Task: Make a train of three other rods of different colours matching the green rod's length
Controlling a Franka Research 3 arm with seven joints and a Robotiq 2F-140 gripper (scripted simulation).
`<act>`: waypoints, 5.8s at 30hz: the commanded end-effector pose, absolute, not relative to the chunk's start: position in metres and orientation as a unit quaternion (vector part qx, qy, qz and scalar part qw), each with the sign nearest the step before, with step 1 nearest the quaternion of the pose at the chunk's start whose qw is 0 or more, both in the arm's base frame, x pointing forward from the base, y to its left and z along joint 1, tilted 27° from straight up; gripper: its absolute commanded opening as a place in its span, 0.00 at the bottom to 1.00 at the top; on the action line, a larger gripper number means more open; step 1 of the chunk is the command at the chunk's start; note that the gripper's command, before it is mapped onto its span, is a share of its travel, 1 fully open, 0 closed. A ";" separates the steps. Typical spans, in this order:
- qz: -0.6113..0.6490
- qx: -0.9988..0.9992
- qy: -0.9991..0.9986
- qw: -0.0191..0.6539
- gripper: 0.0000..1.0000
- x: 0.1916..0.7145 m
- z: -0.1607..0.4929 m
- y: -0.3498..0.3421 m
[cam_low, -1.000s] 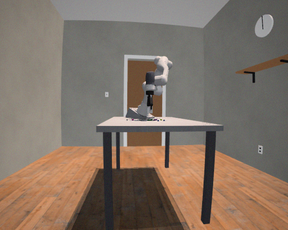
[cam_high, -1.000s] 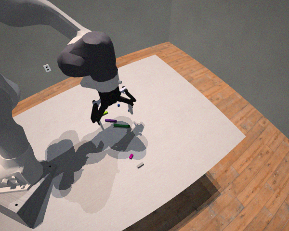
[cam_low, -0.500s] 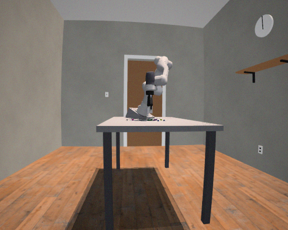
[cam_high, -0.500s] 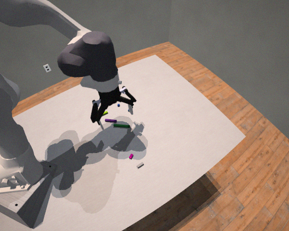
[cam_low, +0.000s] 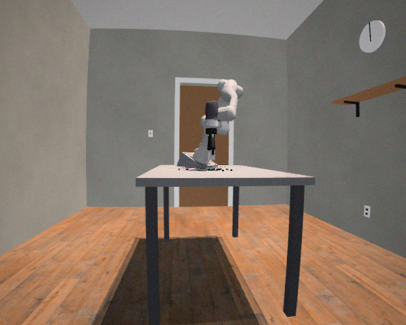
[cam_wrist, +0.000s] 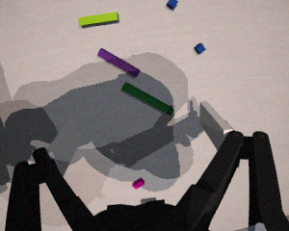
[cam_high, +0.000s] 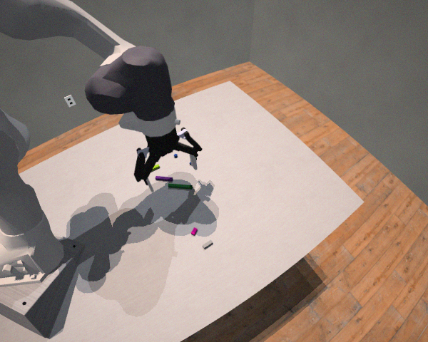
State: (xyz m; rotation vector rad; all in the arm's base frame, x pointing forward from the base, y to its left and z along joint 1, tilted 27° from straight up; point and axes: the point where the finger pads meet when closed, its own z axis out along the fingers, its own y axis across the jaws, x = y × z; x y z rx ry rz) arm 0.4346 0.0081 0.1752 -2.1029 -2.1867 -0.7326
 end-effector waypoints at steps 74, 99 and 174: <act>-0.235 -0.675 -0.699 0.010 1.00 0.430 0.188 0.044; -0.235 -0.675 -0.699 0.010 1.00 0.430 0.188 0.044; -0.224 -0.388 -0.891 -0.072 1.00 0.435 0.190 0.045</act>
